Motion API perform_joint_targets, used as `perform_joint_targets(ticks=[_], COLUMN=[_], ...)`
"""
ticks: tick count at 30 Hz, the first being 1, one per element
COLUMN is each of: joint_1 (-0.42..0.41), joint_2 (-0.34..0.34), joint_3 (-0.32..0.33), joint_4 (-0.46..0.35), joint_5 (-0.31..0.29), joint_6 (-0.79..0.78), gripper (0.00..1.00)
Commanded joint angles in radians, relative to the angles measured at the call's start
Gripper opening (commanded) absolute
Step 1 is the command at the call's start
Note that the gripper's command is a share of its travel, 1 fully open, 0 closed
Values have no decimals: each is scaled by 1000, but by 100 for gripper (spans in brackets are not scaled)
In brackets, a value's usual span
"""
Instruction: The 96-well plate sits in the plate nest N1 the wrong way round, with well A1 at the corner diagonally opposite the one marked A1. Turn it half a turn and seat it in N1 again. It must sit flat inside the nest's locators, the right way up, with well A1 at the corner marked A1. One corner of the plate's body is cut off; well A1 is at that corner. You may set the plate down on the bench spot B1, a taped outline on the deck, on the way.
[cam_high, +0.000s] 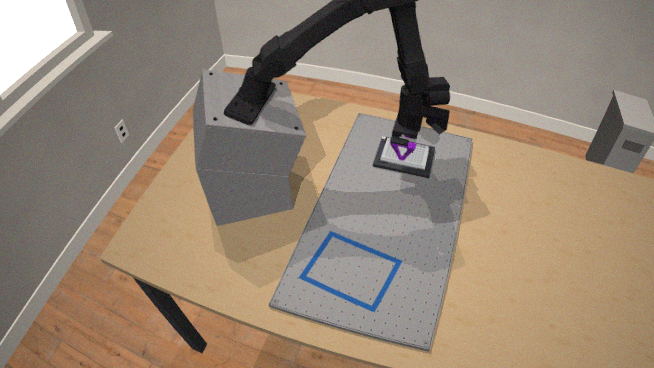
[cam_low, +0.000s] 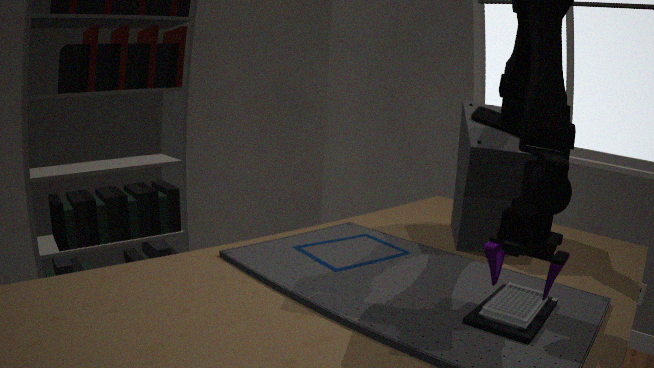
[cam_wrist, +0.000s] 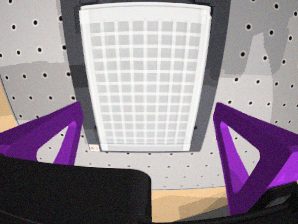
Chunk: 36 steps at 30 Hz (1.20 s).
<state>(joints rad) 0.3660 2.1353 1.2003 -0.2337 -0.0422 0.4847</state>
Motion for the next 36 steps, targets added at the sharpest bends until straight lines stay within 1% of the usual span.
perform_joint_targets(ticks=[1,17,36], joint_1=[0,3,3], joint_2=[2,83,85], joint_3=[7,40,41], joint_4=[22,69,70], joint_5=[1,2,2], joint_6=[3,5,5], gripper=[100,100,100])
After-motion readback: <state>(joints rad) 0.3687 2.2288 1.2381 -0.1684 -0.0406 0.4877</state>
